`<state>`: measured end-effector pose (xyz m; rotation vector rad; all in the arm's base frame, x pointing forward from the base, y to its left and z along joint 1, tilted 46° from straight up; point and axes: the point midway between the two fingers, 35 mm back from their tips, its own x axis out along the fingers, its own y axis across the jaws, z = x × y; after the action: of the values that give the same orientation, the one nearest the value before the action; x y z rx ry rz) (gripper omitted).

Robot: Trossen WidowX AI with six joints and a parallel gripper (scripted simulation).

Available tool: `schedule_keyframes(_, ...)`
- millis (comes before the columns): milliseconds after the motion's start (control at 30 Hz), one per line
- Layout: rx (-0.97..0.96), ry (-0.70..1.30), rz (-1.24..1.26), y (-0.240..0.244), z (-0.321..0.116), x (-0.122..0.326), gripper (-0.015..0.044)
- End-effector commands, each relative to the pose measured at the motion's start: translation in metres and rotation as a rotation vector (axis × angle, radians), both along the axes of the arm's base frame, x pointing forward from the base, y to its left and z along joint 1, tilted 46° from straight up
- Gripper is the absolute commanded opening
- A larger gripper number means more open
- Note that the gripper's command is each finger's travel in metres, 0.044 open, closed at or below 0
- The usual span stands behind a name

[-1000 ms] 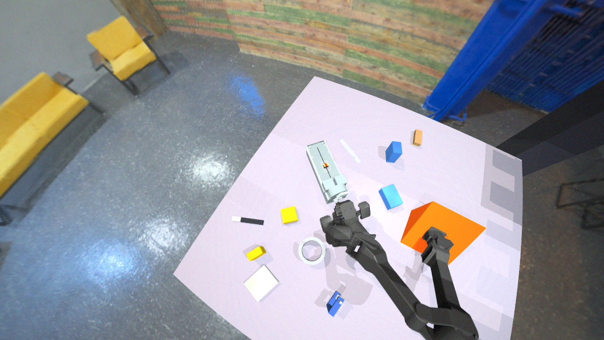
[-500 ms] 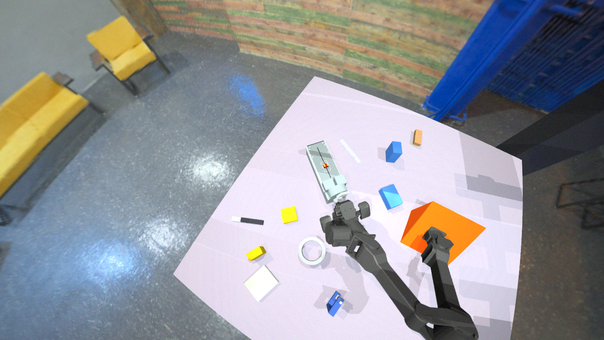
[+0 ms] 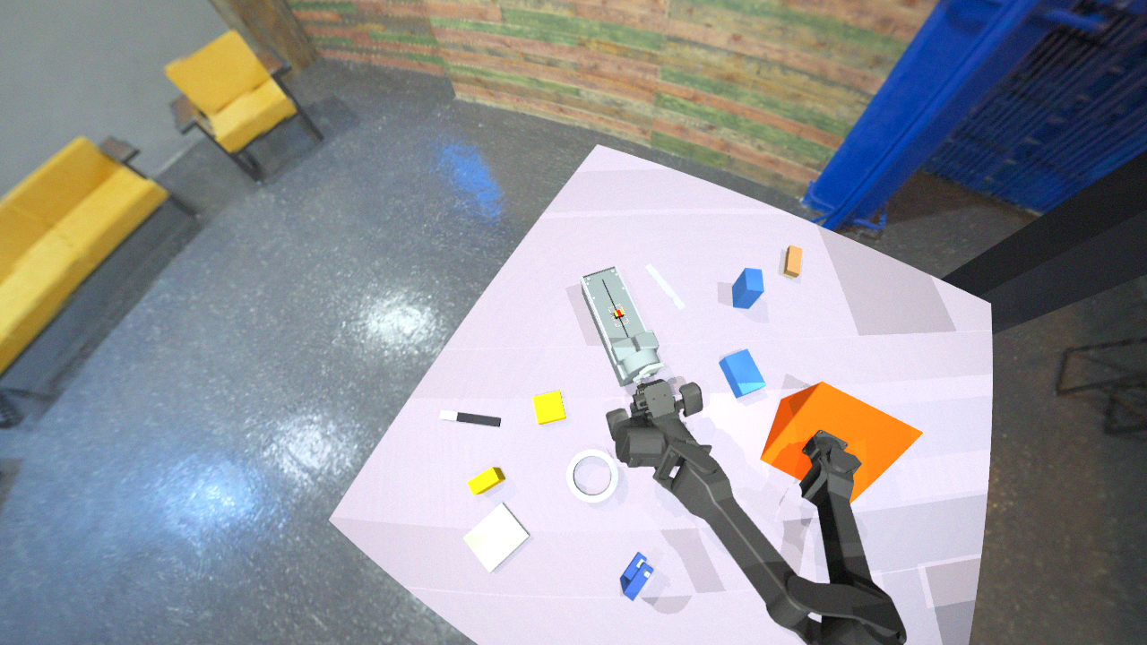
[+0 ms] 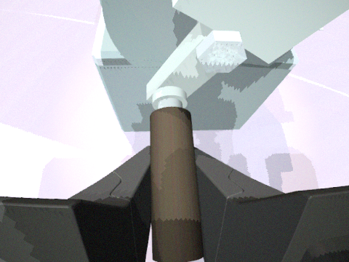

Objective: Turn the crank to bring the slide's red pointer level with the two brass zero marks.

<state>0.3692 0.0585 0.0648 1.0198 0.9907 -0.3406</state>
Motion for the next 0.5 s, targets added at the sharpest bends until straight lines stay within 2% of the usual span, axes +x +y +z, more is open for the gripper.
schedule_keyframes(0,0.002,-0.016,0.003,0.0011,0.0080,0.0052,0.0000)
schedule_keyframes(467,0.002,-0.016,0.003,0.0009,0.0099,0.0058,0.0000)
